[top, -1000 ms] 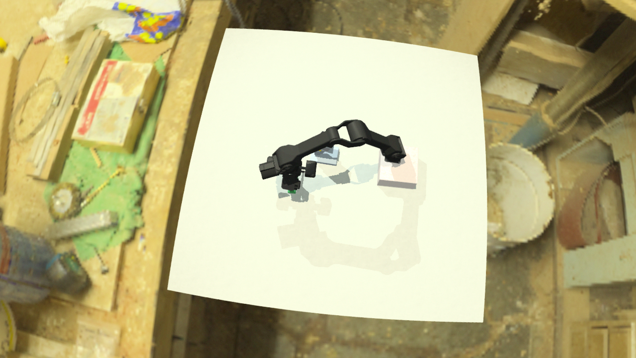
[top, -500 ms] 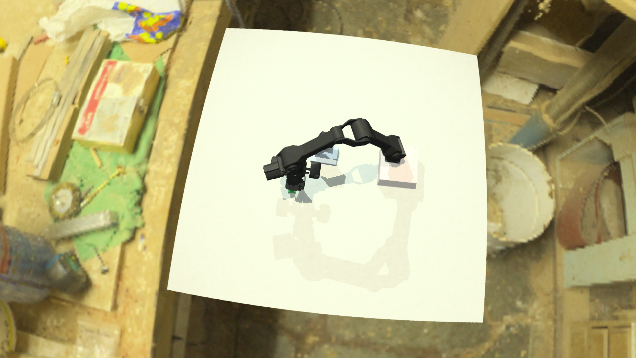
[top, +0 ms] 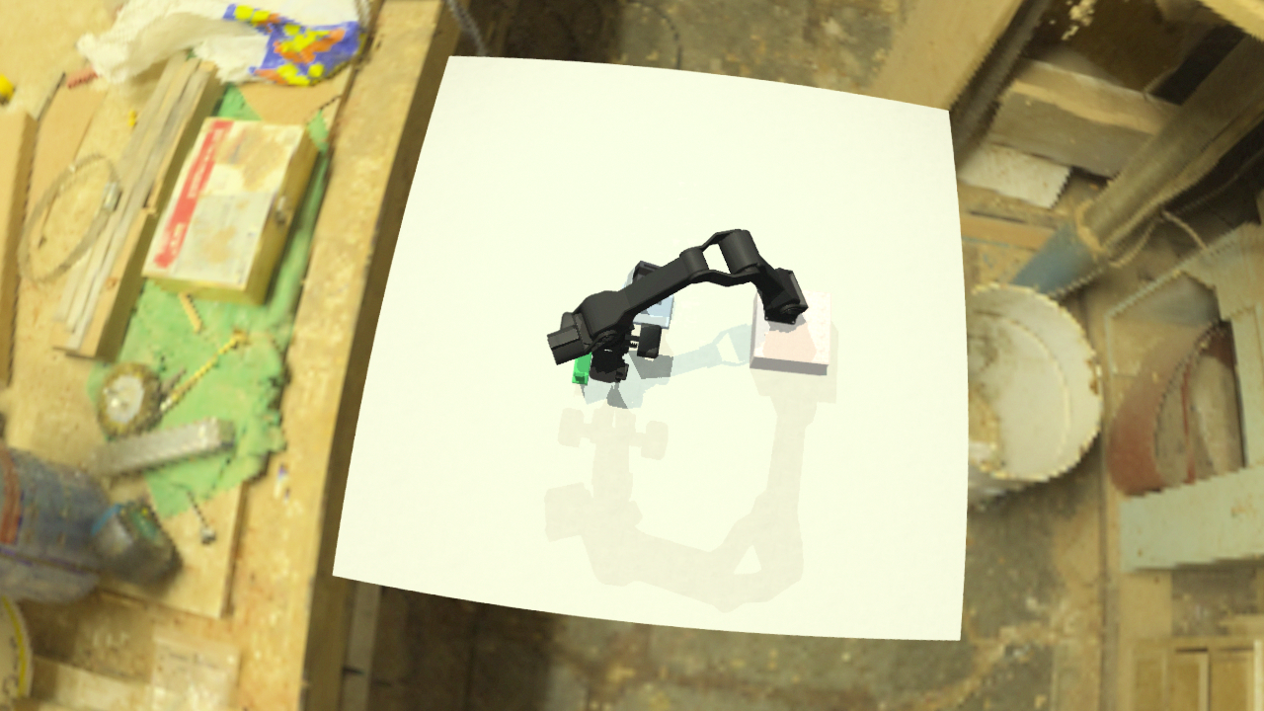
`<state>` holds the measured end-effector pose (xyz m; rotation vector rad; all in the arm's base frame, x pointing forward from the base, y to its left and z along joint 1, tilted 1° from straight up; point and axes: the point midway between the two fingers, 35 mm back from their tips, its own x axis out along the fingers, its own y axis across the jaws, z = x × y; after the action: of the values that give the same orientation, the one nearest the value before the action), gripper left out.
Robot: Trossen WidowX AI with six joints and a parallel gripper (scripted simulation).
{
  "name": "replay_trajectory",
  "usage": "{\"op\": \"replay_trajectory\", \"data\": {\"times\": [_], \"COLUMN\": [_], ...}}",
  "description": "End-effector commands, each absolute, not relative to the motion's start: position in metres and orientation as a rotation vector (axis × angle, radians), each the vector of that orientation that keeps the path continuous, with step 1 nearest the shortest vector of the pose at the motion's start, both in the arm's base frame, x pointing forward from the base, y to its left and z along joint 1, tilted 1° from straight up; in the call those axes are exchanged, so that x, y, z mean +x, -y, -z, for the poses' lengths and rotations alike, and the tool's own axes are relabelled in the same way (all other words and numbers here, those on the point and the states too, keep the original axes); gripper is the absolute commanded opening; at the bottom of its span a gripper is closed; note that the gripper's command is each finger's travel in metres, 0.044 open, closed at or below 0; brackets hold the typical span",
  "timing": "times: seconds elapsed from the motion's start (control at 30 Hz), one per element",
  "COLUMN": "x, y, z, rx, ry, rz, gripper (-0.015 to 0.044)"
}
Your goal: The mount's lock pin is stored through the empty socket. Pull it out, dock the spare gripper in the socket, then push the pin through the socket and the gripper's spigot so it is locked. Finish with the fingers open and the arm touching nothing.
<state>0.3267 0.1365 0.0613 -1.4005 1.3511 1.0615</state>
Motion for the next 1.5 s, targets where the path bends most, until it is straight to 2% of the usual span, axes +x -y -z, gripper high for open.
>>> {"op": "replay_trajectory", "data": {"times": [0.0, 0.27, 0.73, 1.47], "x": [0.313, 0.300, 0.300, 0.301], "y": [-0.137, -0.136, -0.137, -0.123], "z": [-0.062, -0.061, -0.010, -0.013], "rx": [-1.392, -1.388, -1.384, -1.384], "ry": [-1.354, -1.357, -1.355, -1.351], "rz": [-1.063, -1.061, -1.056, -1.051], "gripper": [0.0000, 0.0000, 0.0000, 0.0000]}}
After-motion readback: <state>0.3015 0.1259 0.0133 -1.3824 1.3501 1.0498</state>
